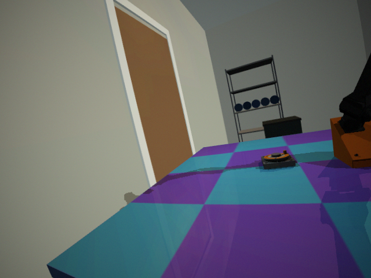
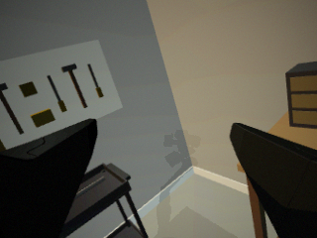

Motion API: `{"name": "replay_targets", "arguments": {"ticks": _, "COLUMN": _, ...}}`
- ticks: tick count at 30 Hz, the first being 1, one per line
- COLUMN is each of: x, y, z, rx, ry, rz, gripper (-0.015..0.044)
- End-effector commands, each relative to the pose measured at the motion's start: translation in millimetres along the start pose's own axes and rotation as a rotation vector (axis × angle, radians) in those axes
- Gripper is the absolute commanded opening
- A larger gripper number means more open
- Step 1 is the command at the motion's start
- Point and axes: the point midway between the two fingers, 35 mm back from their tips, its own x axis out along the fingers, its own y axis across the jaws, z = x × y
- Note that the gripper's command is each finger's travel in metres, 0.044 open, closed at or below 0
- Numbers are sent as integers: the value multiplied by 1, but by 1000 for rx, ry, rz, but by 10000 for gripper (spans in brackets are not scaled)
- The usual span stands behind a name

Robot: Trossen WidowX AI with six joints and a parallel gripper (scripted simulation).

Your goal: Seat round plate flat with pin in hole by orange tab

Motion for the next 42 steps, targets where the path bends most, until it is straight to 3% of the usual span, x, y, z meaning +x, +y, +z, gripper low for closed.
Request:
{"name": "replay_targets", "arguments": {"ticks": 1, "x": -1, "y": -2, "z": 1, "rx": 3, "ry": -9, "rz": 0, "gripper": 374}}
{"name": "replay_targets", "arguments": {"ticks": 6, "x": -36, "y": -82, "z": 19, "rx": 7, "ry": -140, "rz": -168, "gripper": 242}}
{"name": "replay_targets", "arguments": {"ticks": 10, "x": -54, "y": -109, "z": 26, "rx": -5, "ry": -194, "rz": -255, "gripper": 137}}
{"name": "replay_targets", "arguments": {"ticks": 15, "x": -114, "y": -182, "z": 35, "rx": -45, "ry": -276, "rz": -500, "gripper": 6}}
{"name": "replay_targets", "arguments": {"ticks": 25, "x": -237, "y": -262, "z": 42, "rx": -136, "ry": -353, "rz": -911, "gripper": 0}}
{"name": "replay_targets", "arguments": {"ticks": 30, "x": -317, "y": -292, "z": 28, "rx": -104, "ry": -356, "rz": -1149, "gripper": 0}}
{"name": "replay_targets", "arguments": {"ticks": 42, "x": -494, "y": -308, "z": -15, "rx": -108, "ry": -265, "rz": -1607, "gripper": 0}}
